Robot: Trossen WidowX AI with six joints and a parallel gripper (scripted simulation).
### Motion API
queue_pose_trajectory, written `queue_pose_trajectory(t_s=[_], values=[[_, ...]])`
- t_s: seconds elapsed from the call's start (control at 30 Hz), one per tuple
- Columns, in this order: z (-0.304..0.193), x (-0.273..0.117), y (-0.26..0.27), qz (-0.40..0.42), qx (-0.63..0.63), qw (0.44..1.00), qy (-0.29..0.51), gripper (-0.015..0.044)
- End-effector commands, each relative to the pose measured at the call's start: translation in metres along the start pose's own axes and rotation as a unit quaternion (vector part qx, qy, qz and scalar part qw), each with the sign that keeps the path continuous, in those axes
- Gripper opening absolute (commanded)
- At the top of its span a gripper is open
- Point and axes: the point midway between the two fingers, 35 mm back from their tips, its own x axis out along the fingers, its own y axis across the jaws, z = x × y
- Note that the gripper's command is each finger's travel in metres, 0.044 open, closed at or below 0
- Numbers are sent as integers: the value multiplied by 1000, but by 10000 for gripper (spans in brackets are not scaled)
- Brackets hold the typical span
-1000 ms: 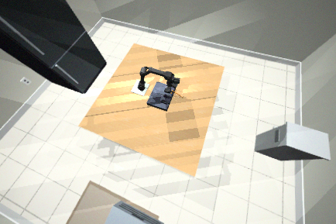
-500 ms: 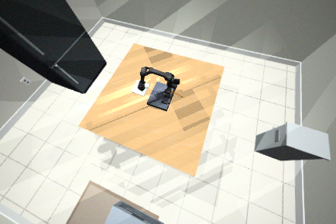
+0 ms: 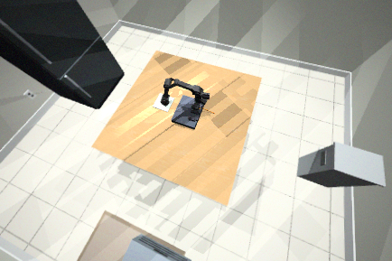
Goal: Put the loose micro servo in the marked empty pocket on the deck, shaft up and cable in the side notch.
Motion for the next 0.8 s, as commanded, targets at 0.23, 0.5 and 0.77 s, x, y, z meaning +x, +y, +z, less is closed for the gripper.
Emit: queue_pose_trajectory(t_s=[0.23,0.5,0.77], values=[[0,11,0,1,-1,1000,0,0],[0,14,0,1,-1,1000,0,53],[0,9,0,1,-1,1000,0,187]])
